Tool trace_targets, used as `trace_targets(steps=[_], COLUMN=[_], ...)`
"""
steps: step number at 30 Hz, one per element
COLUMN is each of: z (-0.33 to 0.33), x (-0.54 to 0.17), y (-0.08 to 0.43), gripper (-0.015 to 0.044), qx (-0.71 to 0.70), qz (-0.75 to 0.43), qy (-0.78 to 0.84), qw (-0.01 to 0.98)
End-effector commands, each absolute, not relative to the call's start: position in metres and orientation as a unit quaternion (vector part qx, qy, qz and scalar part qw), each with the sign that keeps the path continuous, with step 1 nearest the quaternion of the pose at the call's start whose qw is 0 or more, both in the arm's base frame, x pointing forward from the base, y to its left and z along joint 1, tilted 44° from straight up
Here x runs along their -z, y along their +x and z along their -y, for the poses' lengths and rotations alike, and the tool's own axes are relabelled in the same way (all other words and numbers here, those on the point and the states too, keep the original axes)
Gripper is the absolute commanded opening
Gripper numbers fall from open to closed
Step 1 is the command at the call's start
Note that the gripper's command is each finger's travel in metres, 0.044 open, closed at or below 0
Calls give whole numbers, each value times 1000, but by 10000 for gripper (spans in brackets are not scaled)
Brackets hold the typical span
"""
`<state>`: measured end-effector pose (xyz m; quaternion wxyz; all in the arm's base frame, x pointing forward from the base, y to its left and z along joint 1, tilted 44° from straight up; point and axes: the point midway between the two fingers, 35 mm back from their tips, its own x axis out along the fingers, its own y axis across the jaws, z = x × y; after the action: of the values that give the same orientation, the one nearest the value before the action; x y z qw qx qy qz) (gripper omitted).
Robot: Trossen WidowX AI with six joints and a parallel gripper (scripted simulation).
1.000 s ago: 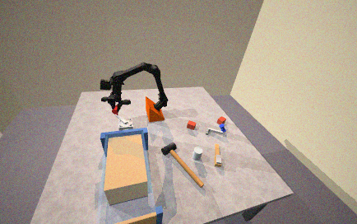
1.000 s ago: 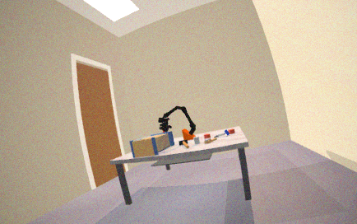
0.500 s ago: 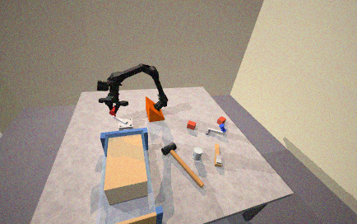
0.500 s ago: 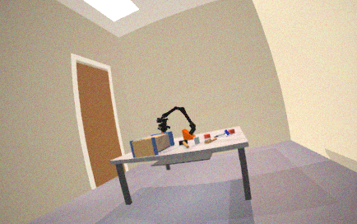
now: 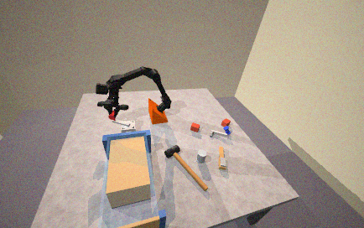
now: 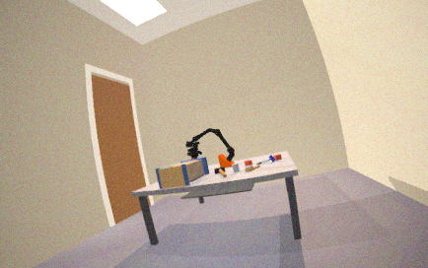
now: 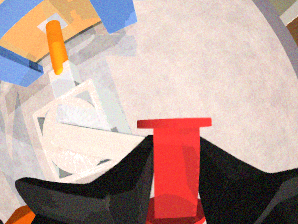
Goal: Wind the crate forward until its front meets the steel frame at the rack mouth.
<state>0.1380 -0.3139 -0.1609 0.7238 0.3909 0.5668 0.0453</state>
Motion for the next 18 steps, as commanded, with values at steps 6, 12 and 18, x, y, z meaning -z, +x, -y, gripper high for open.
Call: trace_targets(steps=[6,12,18], z=[318,320,321], x=[167,169,170], y=[158,167,176], gripper=[0,0,0], qx=[-49,-49,-49], qz=[-562,-562,-561], qy=[386,386,386], qw=[730,730,731])
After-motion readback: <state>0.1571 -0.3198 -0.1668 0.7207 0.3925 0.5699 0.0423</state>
